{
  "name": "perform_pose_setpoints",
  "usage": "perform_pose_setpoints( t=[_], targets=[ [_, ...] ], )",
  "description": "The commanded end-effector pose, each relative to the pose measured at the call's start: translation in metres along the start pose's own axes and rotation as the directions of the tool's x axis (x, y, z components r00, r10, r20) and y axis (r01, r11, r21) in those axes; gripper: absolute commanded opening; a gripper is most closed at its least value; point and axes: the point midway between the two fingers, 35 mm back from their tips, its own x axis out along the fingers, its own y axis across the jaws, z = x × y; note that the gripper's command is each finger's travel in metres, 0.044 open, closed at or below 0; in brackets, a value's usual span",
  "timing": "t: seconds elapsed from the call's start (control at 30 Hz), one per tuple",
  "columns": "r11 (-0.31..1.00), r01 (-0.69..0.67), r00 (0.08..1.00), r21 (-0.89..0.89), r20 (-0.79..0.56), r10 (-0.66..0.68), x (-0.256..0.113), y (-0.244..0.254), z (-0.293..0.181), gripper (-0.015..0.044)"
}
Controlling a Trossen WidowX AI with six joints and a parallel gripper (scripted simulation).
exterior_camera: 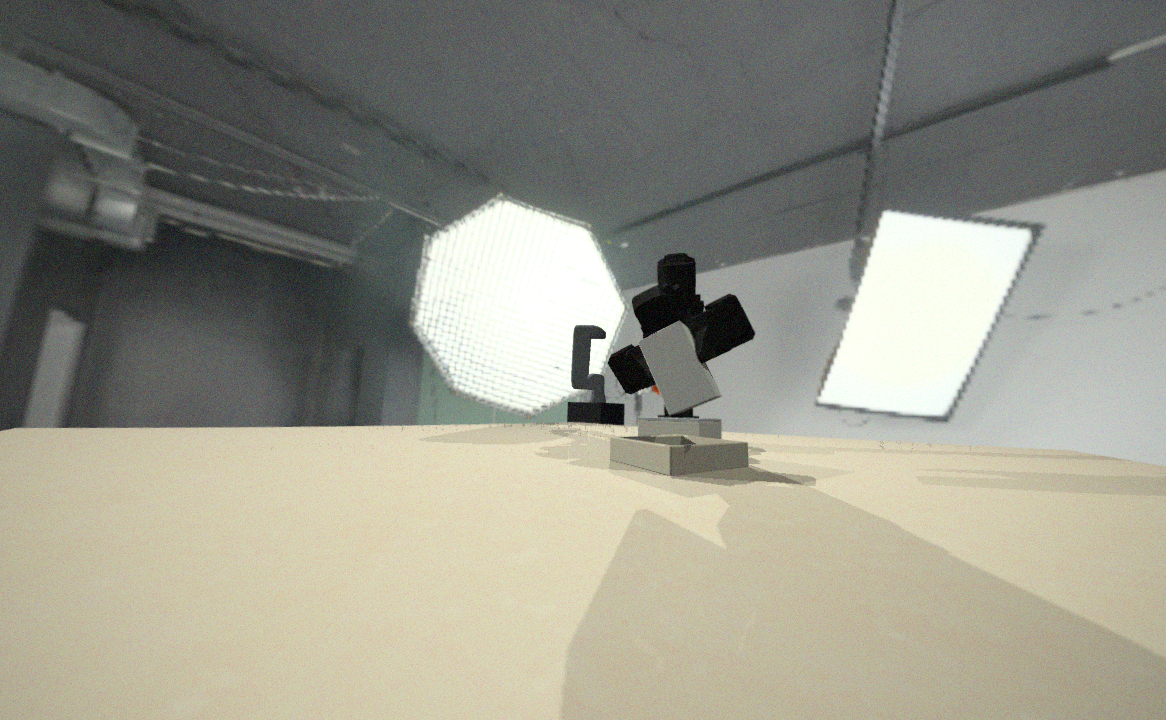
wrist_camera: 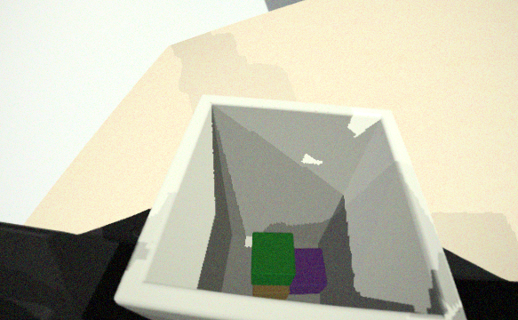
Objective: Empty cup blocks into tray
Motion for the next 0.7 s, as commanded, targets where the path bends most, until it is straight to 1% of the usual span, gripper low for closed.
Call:
perform_pose_setpoints(
  t=[0.0, 0.33, 0.67],
  targets=[
    [0.996, -0.006, 1.0, 0.091, 0.003, 0.006, 0.0006, 0.0013, 0.001, 0.0],
    [0.952, -0.007, 1.0, 0.305, 0.004, 0.006, 0.0017, 0.0015, 0.0008, 0.0],
    [0.863, -0.007, 1.0, 0.504, 0.004, 0.006, 0.0027, 0.0016, 0.0006, 0.0]
  ],
)
